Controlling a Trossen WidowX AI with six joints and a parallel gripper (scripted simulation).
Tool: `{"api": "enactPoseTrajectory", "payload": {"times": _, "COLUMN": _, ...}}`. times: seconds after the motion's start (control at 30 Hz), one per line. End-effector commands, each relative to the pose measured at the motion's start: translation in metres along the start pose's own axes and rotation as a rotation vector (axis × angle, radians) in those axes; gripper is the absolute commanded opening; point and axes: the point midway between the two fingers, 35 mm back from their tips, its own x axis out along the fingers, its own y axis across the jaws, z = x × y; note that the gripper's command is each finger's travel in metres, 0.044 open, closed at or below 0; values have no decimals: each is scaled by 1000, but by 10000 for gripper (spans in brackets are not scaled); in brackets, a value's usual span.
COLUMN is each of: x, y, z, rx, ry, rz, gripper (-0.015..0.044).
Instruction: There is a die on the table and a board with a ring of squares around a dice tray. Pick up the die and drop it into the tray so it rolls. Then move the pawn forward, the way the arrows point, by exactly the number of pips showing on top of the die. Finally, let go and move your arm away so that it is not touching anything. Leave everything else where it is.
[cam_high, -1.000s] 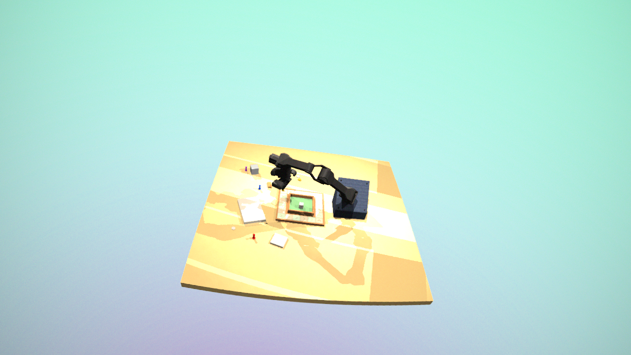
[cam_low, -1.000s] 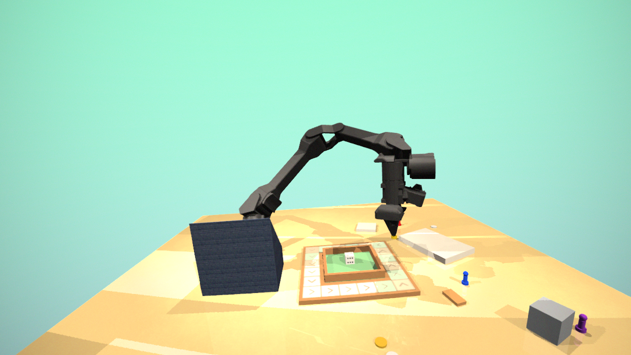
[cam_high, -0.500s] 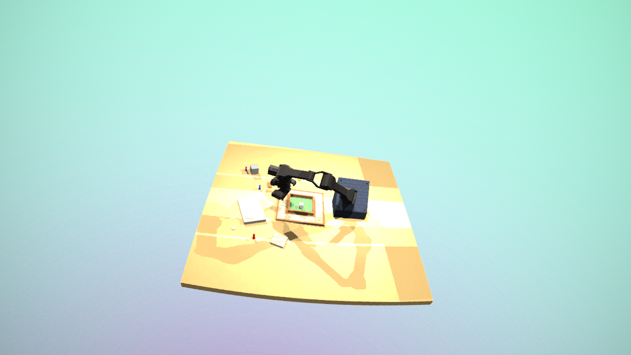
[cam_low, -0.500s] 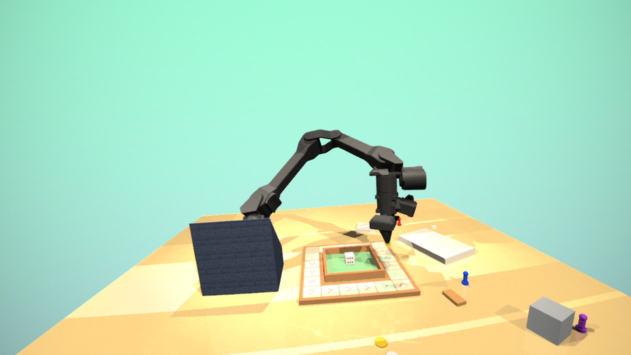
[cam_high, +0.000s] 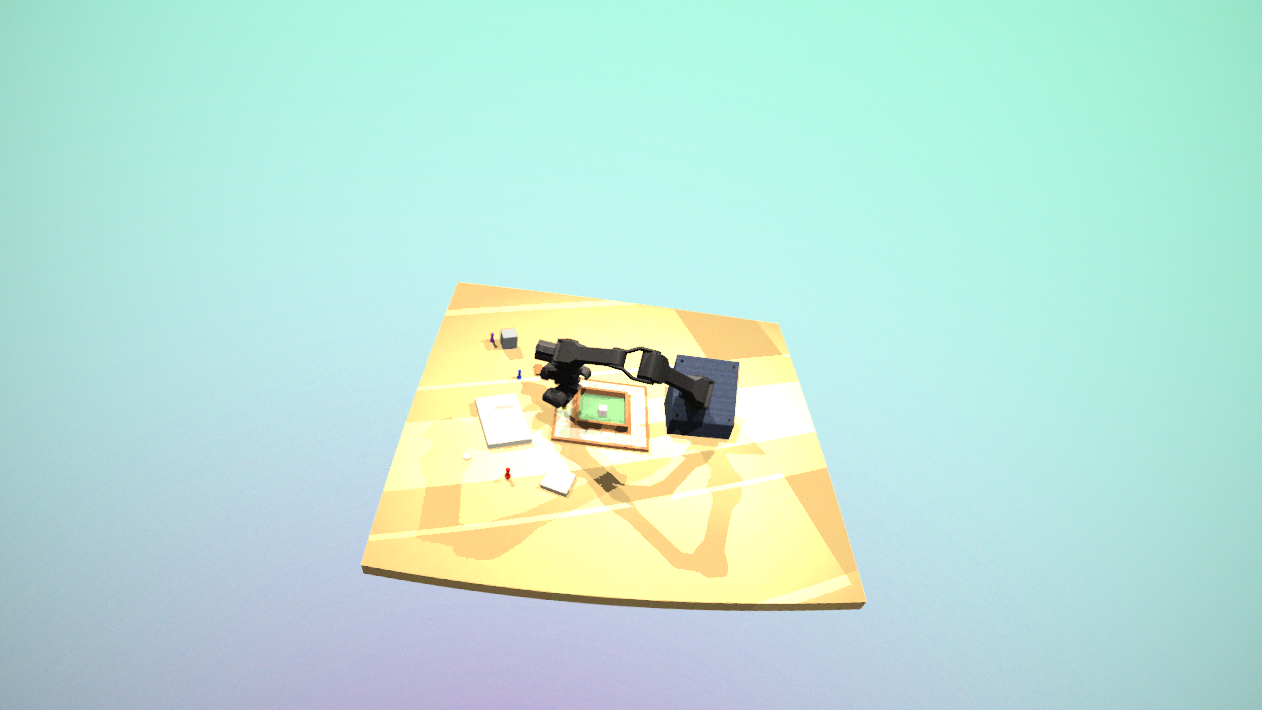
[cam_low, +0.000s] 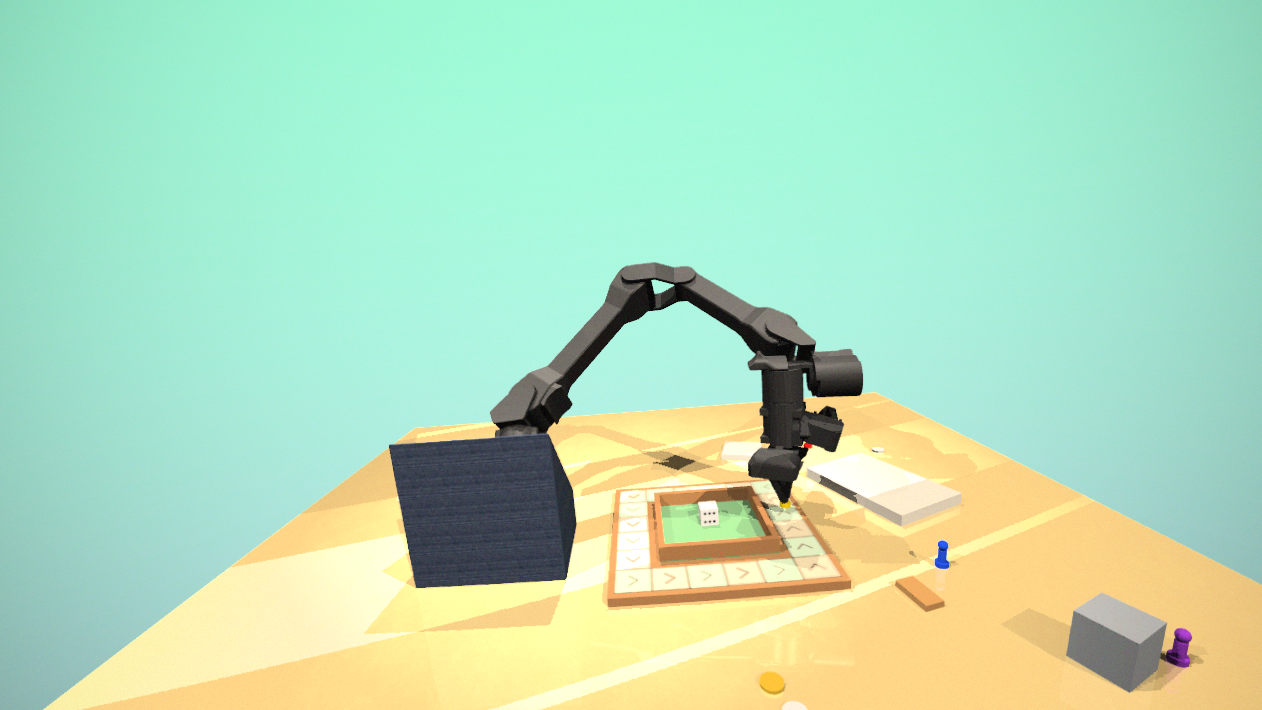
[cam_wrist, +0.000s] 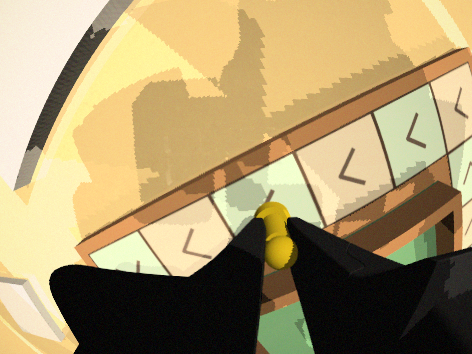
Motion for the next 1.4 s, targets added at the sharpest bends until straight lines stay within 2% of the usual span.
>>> {"api": "enactPoseTrajectory", "payload": {"times": 0.0, "x": 8, "y": -1, "z": -2, "rx": 8, "ry": 8, "rz": 3, "gripper": 0}}
{"api": "enactPoseTrajectory", "payload": {"times": 0.17, "x": 15, "y": -1, "z": -2, "rx": 8, "ry": 8, "rz": 4, "gripper": 0}}
{"api": "enactPoseTrajectory", "payload": {"times": 0.5, "x": 7, "y": 1, "z": 0, "rx": -2, "ry": 2, "rz": 0, "gripper": 263}}
{"api": "enactPoseTrajectory", "payload": {"times": 0.63, "x": -38, "y": 0, "z": 0, "rx": 8, "ry": 6, "rz": 1, "gripper": 368}}
{"api": "enactPoseTrajectory", "payload": {"times": 0.73, "x": -40, "y": 0, "z": 0, "rx": 8, "ry": 7, "rz": 1, "gripper": 440}}
{"api": "enactPoseTrajectory", "payload": {"times": 0.83, "x": -42, "y": -2, "z": -1, "rx": 3, "ry": 6, "rz": 0, "gripper": 440}}
{"api": "enactPoseTrajectory", "payload": {"times": 0.9, "x": -57, "y": -17, "z": -13, "rx": -40, "ry": -1, "rz": -9, "gripper": 440}}
{"api": "enactPoseTrajectory", "payload": {"times": 1.07, "x": -101, "y": -71, "z": -72, "rx": -209, "ry": -6, "rz": -31, "gripper": 440}}
{"api": "enactPoseTrajectory", "payload": {"times": 1.3, "x": -122, "y": -110, "z": -150, "rx": -397, "ry": 11, "rz": -19, "gripper": 440}}
{"api": "enactPoseTrajectory", "payload": {"times": 1.33, "x": -114, "y": -88, "z": -96, "rx": -274, "ry": -13, "rz": -27, "gripper": 440}}
{"api": "enactPoseTrajectory", "payload": {"times": 1.37, "x": -114, "y": -88, "z": -96, "rx": -274, "ry": -13, "rz": -27, "gripper": 440}}
